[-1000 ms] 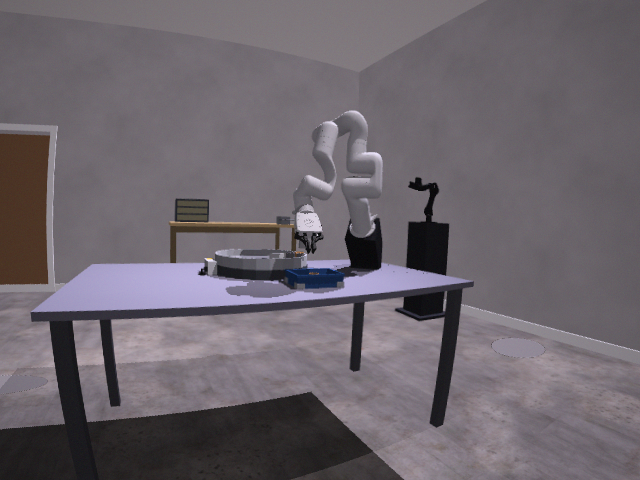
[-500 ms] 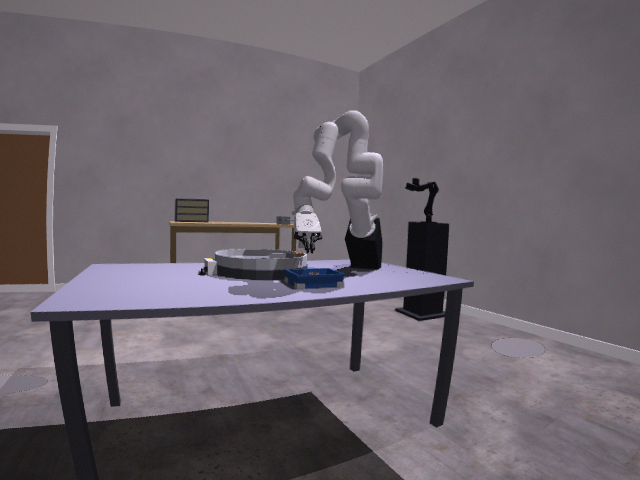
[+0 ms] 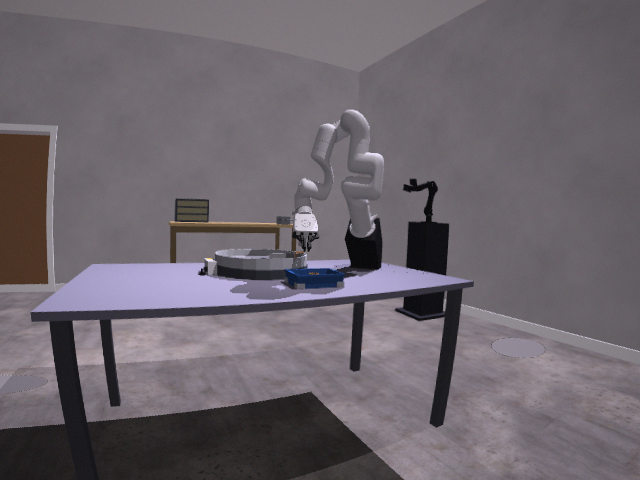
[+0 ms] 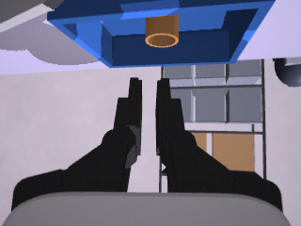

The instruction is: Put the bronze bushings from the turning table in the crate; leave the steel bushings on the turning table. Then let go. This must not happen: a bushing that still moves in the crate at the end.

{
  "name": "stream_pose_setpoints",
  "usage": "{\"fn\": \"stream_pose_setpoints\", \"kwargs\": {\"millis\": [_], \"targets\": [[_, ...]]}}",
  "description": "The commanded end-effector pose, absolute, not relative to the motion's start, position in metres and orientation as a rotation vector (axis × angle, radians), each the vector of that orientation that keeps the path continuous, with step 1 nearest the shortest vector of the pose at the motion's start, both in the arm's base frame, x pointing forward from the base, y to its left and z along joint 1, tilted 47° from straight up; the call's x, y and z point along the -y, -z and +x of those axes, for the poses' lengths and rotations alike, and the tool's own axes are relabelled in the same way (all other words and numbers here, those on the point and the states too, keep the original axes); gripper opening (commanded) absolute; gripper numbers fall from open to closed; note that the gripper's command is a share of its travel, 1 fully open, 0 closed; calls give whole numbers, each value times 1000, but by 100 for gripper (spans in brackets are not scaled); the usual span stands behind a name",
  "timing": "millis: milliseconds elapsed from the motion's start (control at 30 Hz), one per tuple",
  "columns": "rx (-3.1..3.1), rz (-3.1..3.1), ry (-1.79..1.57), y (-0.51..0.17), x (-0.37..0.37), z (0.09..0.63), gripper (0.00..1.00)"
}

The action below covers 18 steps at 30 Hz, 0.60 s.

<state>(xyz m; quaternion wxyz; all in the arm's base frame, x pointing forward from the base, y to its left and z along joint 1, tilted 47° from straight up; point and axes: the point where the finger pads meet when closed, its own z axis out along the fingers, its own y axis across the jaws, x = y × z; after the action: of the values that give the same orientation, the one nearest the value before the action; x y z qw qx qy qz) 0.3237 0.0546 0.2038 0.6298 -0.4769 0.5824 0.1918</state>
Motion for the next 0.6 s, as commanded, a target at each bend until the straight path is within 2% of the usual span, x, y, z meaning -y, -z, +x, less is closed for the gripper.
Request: {"fn": "stream_pose_setpoints", "kwargs": {"millis": [0, 567], "targets": [[-1327, -1070, -458, -181, -21, 314, 10], [-1362, -1003, -465, -116, 55, 297, 10]]}}
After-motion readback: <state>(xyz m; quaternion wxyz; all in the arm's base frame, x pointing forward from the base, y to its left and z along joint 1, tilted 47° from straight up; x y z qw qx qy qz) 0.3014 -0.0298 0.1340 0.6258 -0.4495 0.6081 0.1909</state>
